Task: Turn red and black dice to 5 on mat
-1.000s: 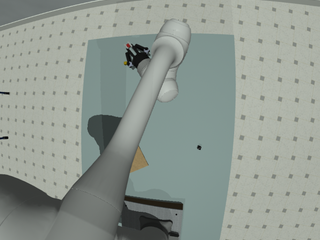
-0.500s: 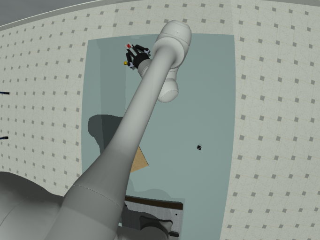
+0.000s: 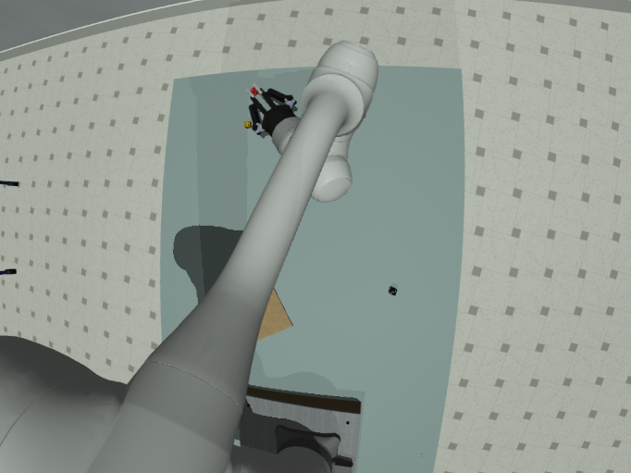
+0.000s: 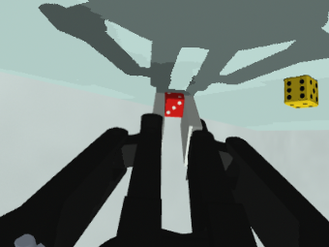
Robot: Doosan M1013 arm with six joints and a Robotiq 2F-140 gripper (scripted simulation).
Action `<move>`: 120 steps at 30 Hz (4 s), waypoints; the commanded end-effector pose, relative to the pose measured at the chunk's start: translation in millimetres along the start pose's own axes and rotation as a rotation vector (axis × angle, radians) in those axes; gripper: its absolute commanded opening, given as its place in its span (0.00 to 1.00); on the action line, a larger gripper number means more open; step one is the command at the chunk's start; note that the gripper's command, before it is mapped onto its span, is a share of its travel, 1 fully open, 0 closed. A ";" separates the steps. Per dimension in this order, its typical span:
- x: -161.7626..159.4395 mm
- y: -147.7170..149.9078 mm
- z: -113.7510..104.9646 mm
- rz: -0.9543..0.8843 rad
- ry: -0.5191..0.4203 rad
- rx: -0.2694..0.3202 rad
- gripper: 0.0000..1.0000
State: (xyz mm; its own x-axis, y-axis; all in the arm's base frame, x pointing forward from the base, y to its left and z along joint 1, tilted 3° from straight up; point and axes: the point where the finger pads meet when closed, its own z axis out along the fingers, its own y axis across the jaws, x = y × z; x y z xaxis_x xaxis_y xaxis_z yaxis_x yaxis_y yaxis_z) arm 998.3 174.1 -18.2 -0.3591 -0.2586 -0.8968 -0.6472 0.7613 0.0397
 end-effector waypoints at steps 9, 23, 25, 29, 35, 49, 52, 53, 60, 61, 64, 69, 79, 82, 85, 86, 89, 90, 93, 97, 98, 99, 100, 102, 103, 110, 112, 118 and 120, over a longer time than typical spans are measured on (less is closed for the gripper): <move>-0.3 0.0 -0.1 0.000 0.000 0.000 0.16; -0.3 0.0 -0.1 0.000 0.000 0.000 0.16; -0.3 0.0 -0.1 0.000 0.000 0.000 0.16; -0.3 0.0 -0.1 0.000 0.000 0.000 0.16; -0.3 0.0 -0.1 0.000 0.000 0.000 0.18; -0.3 0.0 -0.1 0.000 0.000 0.000 0.27; -0.3 0.0 -0.1 0.000 0.000 0.000 0.27; -0.3 0.0 -0.1 0.000 0.000 0.000 0.27; -0.3 0.0 -0.1 0.000 0.000 0.000 0.27; -0.3 0.0 -0.1 0.000 0.000 0.000 0.27; -0.3 0.0 -0.1 0.000 0.000 0.000 0.27; -0.3 0.0 -0.1 0.000 0.000 0.000 0.27; -0.3 0.0 -0.1 0.000 0.000 0.000 0.27; -0.3 0.0 -0.1 0.000 0.000 0.000 0.27; -0.3 0.0 -0.1 0.000 0.000 0.000 0.27; -0.3 0.0 -0.1 0.000 0.000 0.000 0.27; -0.3 0.0 -0.1 0.000 0.000 0.000 0.27; -0.3 0.0 -0.1 0.000 0.000 0.000 0.27; -0.3 0.0 -1.9 0.000 0.000 0.000 0.27; -0.3 0.0 -10.5 0.000 0.000 0.000 0.27; -0.3 0.0 -13.8 0.000 0.000 0.000 0.27; -0.3 0.0 -17.4 0.000 0.000 0.000 0.27; -0.3 0.0 -21.1 0.000 0.000 0.000 0.27; -0.3 0.0 -25.0 0.000 0.000 0.000 0.27; -0.3 0.0 -25.0 0.000 0.000 0.000 0.27; -0.3 0.0 -46.8 0.000 0.000 0.000 0.27; -0.3 0.0 -49.3 0.000 0.000 0.000 0.27; -1.1 0.0 -50.5 0.000 0.000 0.000 0.27; -1.1 0.0 -50.5 0.000 0.000 0.000 0.27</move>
State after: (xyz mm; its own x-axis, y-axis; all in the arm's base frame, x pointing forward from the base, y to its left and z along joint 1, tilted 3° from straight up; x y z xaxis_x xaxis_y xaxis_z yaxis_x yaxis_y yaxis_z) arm 964.7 144.3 4.6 -0.3590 -0.2586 -0.8968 -0.6472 0.7612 0.0397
